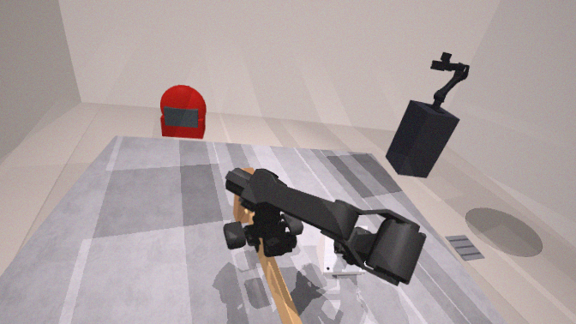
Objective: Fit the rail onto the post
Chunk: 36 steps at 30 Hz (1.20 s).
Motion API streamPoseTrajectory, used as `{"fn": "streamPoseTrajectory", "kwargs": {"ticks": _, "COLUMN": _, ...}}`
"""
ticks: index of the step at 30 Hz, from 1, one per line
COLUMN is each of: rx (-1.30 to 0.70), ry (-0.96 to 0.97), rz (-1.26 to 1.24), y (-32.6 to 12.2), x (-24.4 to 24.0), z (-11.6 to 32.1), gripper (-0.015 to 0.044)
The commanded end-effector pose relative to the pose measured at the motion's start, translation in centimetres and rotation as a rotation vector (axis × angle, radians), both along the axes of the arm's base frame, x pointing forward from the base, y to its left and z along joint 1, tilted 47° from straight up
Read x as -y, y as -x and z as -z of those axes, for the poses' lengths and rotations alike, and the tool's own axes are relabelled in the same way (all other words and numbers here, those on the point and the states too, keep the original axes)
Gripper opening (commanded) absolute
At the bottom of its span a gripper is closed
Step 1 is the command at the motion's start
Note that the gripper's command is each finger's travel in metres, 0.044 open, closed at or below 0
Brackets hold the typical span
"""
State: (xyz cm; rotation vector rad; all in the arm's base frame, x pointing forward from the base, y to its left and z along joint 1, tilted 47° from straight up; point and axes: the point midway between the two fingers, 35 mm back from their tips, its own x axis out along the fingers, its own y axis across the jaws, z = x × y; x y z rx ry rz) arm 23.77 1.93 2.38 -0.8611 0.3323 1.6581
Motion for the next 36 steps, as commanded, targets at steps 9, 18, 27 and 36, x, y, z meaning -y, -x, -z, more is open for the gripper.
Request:
{"fn": "streamPoseTrajectory", "kwargs": {"ticks": 9, "rx": 0.003, "ry": 0.001, "rz": 0.002, "y": -0.03, "x": -0.04, "z": -0.11, "gripper": 0.0}}
{"fn": "streamPoseTrajectory", "kwargs": {"ticks": 18, "rx": 0.003, "ry": 0.001, "rz": 0.002, "y": 0.02, "x": -0.28, "z": -0.16, "gripper": 0.0}}
{"fn": "streamPoseTrajectory", "kwargs": {"ticks": 27, "rx": 0.003, "ry": 0.001, "rz": 0.002, "y": -0.01, "x": -0.21, "z": -0.26, "gripper": 0.0}}
{"fn": "streamPoseTrajectory", "kwargs": {"ticks": 36, "rx": 0.003, "ry": 0.001, "rz": 0.002, "y": -0.03, "x": -0.12, "z": -0.36, "gripper": 0.0}}
